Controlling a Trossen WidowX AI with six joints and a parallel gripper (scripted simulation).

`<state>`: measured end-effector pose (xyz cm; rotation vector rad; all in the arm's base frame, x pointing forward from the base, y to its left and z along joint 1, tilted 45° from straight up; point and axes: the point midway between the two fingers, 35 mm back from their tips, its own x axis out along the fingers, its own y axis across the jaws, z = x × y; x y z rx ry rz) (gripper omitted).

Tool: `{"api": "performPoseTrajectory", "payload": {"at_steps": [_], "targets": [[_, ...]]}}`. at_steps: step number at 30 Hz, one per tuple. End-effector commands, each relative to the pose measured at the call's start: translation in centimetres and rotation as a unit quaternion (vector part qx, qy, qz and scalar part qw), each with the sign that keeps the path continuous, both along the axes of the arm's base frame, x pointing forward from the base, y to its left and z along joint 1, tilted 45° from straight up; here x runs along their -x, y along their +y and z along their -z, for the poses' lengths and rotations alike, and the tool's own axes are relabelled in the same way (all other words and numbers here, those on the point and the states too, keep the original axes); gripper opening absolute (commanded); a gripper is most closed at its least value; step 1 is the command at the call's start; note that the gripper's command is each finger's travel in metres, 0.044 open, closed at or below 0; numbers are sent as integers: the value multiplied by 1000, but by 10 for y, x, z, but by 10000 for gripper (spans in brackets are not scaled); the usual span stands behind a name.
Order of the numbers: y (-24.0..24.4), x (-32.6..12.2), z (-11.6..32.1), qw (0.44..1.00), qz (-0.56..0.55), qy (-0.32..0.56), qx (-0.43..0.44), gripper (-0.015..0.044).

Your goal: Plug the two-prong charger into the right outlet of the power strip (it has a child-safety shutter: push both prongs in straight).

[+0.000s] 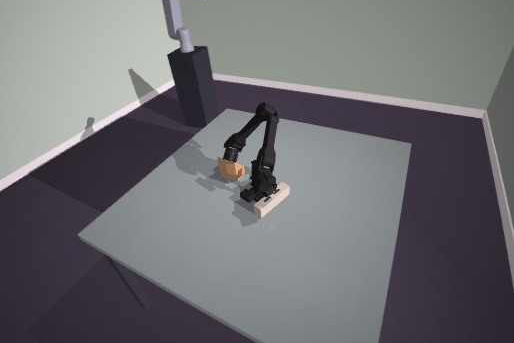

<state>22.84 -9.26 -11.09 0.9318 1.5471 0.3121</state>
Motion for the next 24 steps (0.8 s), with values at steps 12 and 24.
{"api": "performPoseTrajectory", "payload": {"at_steps": [12,24], "targets": [[-2,-5,1,1000,3,1,-2,0],[-4,-9,2,1000,3,1,-2,0]]}}
